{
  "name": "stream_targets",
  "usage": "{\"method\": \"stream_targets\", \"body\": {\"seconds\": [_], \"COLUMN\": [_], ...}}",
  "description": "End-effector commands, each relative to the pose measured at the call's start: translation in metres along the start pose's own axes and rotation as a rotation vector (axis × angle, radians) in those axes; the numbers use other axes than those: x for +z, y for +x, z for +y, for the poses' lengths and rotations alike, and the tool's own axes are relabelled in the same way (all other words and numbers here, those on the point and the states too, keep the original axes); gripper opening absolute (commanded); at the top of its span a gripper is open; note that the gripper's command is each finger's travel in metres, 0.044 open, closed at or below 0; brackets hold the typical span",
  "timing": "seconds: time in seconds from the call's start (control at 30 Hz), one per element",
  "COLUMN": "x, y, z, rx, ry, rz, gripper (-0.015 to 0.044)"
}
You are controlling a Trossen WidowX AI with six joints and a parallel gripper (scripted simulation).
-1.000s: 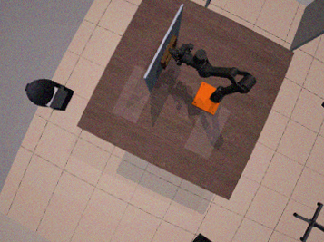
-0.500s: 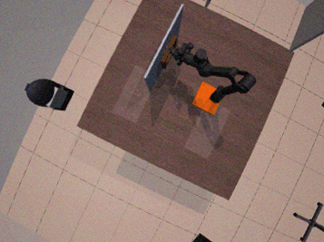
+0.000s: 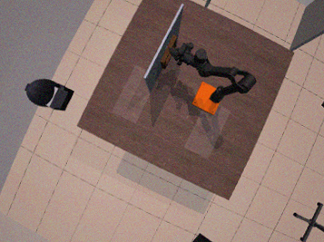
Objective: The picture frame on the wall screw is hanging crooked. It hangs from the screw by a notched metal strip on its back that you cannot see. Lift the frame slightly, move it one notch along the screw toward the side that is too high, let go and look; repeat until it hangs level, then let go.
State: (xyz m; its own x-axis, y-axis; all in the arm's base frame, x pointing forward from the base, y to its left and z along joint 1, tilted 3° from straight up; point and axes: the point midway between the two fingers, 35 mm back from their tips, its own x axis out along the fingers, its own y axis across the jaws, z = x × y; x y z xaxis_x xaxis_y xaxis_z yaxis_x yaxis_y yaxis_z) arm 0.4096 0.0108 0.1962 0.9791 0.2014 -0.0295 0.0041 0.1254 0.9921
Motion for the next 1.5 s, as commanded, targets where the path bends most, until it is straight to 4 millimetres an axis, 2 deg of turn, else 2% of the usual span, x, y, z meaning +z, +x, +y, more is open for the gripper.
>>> {"method": "stream_targets", "body": {"seconds": [0.0, 1.33, 1.47], "x": [-0.0001, 0.0010, 0.0011], "y": [0.0002, 0.0004, 0.0005], "z": [0.0016, -0.0067, -0.0069], "rx": [0.008, 0.002, 0.001], "ry": [0.000, 0.005, 0.068], "rz": [0.001, -0.003, -0.003], "gripper": [0.0000, 0.0000, 0.0000]}}
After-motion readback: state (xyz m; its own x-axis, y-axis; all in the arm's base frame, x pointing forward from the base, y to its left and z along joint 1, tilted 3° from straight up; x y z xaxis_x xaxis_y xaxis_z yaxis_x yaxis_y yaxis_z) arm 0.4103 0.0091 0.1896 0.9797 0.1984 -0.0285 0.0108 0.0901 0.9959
